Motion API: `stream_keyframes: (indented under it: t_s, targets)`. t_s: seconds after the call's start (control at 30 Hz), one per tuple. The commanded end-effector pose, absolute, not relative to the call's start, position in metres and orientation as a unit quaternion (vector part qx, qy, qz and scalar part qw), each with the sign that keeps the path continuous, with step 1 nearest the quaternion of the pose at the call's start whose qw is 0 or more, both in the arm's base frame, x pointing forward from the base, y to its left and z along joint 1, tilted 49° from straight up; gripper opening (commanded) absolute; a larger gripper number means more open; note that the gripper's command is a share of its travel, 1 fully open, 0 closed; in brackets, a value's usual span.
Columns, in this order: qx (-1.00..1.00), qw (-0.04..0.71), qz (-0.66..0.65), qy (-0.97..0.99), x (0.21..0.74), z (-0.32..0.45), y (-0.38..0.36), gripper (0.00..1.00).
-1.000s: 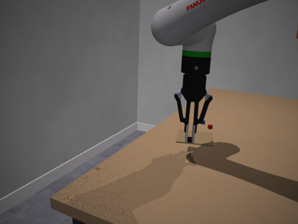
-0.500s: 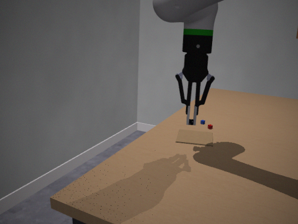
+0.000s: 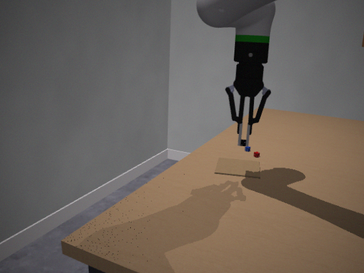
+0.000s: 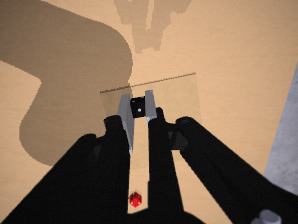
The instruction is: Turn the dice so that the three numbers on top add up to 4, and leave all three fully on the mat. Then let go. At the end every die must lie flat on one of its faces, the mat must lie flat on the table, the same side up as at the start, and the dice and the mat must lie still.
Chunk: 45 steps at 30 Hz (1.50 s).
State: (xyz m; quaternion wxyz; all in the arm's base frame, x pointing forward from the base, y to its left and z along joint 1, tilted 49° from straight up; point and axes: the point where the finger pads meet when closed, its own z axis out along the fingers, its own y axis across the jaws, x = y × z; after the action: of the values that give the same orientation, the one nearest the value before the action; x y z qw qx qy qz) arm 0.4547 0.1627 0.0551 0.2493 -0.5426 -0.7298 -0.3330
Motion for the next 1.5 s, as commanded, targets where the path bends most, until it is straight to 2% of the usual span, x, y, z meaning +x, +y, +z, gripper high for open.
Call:
stream_keyframes:
  t_s: [0.0, 0.73, 1.47]
  targets:
    - [-0.573, 0.263, -0.323, -0.706, 0.447, 0.017, 0.128, 0.07]
    - [-0.590, 0.272, -0.317, -0.691, 0.439, -0.004, 0.111, 0.07]
    - [-0.590, 0.272, -0.317, -0.691, 0.439, -0.054, 0.170, 0.07]
